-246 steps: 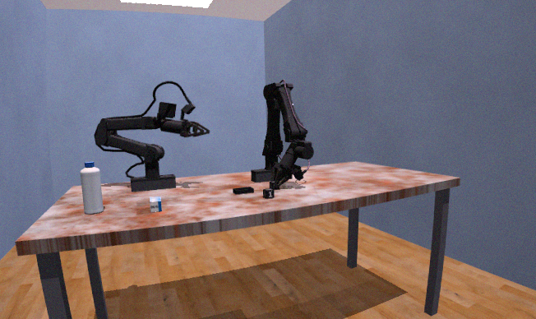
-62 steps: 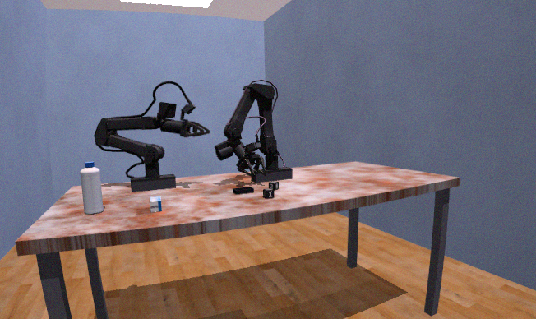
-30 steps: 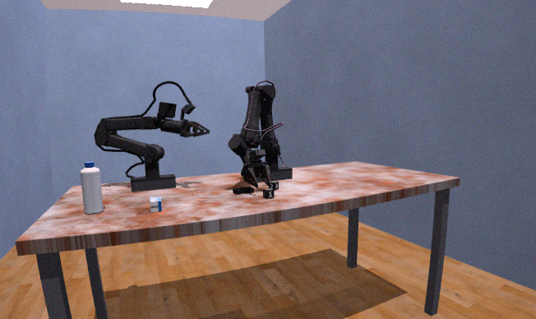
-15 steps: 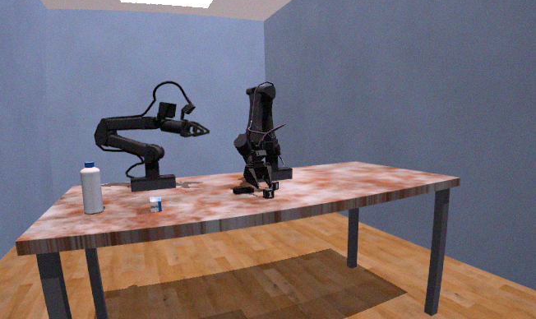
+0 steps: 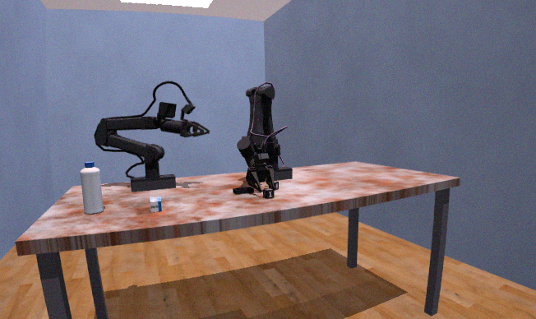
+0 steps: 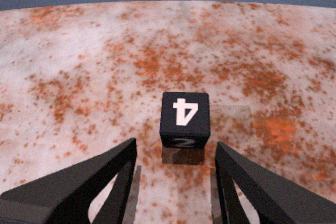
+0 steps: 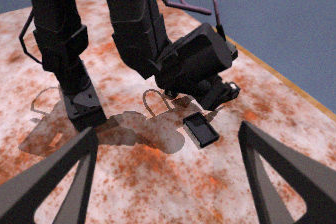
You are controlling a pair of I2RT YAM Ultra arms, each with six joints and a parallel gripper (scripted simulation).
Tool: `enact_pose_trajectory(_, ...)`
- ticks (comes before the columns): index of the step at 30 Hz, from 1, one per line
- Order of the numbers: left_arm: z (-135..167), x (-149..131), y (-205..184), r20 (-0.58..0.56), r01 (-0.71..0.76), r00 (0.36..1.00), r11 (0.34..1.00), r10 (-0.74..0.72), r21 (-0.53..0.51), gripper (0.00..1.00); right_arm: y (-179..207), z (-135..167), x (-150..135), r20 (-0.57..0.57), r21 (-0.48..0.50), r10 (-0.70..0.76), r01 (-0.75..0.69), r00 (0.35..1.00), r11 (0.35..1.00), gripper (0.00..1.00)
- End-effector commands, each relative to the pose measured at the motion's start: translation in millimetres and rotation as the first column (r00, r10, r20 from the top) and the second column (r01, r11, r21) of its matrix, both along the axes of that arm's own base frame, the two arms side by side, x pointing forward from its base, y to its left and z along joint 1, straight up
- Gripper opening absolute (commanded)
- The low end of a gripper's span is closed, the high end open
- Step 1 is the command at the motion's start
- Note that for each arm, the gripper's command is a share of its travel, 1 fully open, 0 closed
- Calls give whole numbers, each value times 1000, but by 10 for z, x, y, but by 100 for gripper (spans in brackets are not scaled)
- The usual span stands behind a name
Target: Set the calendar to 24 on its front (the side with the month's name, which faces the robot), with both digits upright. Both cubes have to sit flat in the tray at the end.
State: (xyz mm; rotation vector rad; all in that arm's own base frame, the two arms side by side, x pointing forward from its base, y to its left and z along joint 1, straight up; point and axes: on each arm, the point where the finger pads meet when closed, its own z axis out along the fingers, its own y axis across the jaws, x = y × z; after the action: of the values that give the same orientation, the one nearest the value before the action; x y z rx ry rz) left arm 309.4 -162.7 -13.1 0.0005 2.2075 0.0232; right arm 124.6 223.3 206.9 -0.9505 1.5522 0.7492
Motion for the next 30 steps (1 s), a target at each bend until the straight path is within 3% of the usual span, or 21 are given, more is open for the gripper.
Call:
enact_pose_trajectory(1,94,170,-96,44,4,999,999,-2,-36,55,-16,11,-5,14,14,4,-4,1000,1000,100)
enact_pose_trajectory(30,-27,382,-80,53,-4,999,999,6,-36,55,-16,11,-5,14,14,4,-4,1000,1000,100)
